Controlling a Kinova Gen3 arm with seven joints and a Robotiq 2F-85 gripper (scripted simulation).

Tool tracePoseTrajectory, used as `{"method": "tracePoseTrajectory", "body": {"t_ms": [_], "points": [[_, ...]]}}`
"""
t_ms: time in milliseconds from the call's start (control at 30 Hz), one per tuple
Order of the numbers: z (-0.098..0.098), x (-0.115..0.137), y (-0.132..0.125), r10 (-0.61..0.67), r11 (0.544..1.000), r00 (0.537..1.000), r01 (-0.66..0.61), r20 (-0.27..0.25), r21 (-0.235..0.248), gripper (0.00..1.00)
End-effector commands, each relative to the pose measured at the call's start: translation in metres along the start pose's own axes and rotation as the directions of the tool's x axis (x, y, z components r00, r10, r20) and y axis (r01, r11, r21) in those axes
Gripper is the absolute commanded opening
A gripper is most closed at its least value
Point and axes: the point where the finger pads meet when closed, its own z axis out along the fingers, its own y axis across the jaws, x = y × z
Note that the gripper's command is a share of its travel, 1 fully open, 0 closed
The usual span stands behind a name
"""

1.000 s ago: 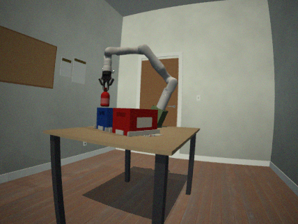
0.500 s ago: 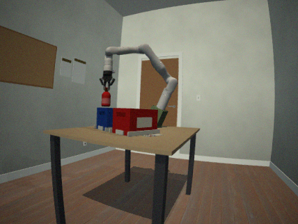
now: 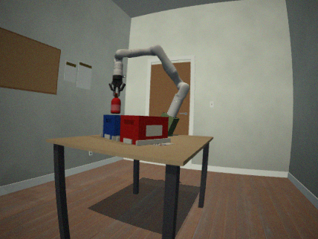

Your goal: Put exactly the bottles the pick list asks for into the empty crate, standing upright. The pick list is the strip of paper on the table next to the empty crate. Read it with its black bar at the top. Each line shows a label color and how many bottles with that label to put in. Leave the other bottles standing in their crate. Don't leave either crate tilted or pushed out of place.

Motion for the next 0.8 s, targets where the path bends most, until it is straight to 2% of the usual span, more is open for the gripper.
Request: {"method": "tracePoseTrajectory", "body": {"t_ms": [0, 767], "points": [[-0.002, -0.002, 0.005, 0.000, 1.000, 1.000, 0.000, 0.001, 0.003, 0.10], [-0.001, -0.018, 0.044, 0.000, 1.000, 1.000, 0.000, 0.001, 0.003, 0.10]]}}
